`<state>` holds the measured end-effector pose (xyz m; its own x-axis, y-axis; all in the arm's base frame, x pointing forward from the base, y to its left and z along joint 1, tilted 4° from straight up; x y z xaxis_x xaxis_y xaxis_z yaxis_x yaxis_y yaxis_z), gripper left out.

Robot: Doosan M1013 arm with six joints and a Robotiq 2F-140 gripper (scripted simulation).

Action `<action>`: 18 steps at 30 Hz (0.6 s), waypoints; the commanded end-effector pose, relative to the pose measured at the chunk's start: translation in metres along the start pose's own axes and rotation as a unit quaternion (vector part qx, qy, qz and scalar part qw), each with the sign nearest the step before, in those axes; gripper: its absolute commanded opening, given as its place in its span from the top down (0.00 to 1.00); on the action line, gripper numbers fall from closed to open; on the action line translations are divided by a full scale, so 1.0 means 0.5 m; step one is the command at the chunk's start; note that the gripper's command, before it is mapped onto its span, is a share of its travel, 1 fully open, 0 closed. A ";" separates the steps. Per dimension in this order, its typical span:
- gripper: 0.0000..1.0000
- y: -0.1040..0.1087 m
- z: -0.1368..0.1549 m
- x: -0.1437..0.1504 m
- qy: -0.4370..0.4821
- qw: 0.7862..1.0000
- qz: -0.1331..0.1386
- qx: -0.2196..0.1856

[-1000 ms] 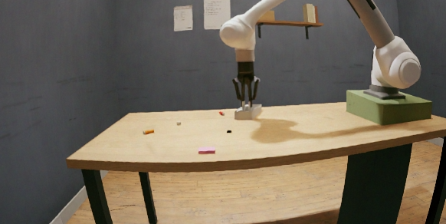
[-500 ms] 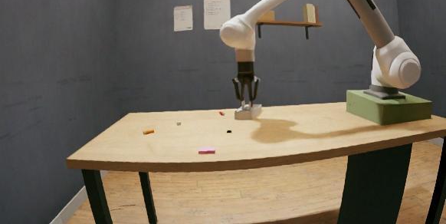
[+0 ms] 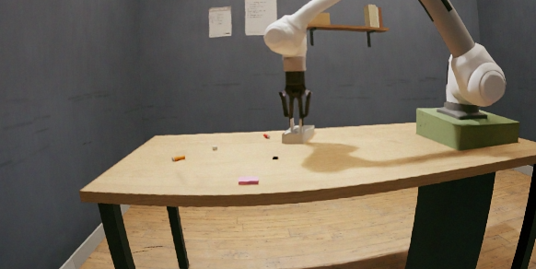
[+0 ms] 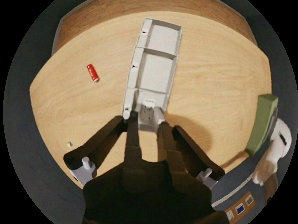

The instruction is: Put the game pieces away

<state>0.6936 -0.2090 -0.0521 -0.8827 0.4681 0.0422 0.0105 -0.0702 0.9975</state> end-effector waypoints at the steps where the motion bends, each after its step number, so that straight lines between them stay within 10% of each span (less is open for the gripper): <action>1: 0.73 0.010 0.000 -0.001 0.000 1.000 -0.001 0.000; 18: 0.73 0.069 0.000 -0.001 0.000 1.000 -0.001 0.000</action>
<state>0.6942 -0.2113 -0.0200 -0.8827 0.4682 0.0414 0.0097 -0.0700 0.9975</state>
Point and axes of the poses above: the point where the finger pads meet when closed, its own y axis back along the fingers, its own x axis across the jaws, z = x × y, the point moved 1 cm from there along y, back along the fingers, and after that the axes turned 5 degrees about -y, right-handed, at the moved point
